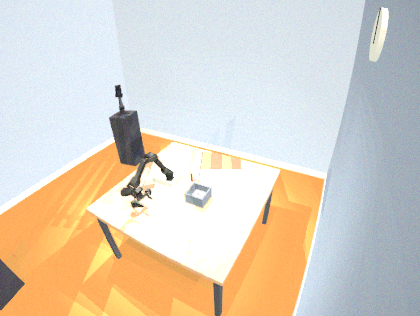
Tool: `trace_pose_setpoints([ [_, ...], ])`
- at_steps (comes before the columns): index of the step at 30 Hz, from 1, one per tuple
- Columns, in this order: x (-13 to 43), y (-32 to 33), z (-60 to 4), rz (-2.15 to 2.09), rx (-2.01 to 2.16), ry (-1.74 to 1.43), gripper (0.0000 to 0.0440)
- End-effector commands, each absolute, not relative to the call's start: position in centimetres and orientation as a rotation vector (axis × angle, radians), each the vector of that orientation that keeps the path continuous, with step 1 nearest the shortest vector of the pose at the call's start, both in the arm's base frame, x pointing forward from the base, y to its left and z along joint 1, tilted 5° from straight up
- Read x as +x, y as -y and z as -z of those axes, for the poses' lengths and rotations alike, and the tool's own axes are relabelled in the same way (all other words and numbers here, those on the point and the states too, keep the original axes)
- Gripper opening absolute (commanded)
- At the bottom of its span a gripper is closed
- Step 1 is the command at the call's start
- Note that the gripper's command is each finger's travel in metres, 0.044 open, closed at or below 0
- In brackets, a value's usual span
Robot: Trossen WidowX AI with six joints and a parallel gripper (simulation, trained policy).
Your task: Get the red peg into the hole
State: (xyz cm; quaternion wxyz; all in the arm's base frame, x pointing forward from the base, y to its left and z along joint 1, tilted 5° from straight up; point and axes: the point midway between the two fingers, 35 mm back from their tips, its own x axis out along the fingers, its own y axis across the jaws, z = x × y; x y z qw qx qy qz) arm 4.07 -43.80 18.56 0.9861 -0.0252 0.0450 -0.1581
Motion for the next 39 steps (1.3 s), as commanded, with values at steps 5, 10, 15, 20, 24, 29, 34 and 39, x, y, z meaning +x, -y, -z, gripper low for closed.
trace_pose_setpoints([
  [5,8.0,44.3,-20.1,0.270,-0.059,-0.139,0.0440],
  [10,14.8,43.5,-21.8,0.207,-0.013,-0.219,0.0440],
  [15,21.3,41.2,-23.7,0.154,0.041,-0.293,0.0440],
  [20,27.0,37.6,-25.1,0.113,0.116,-0.366,0.0440],
  [24,30.8,33.9,-25.7,0.089,0.200,-0.430,0.0440],
  [29,34.4,28.5,-26.1,0.072,0.322,-0.522,0.0440],
  [34,36.7,22.6,-26.0,0.071,0.445,-0.626,0.0440],
  [39,37.4,16.7,-25.4,0.089,0.562,-0.744,0.0440],
])
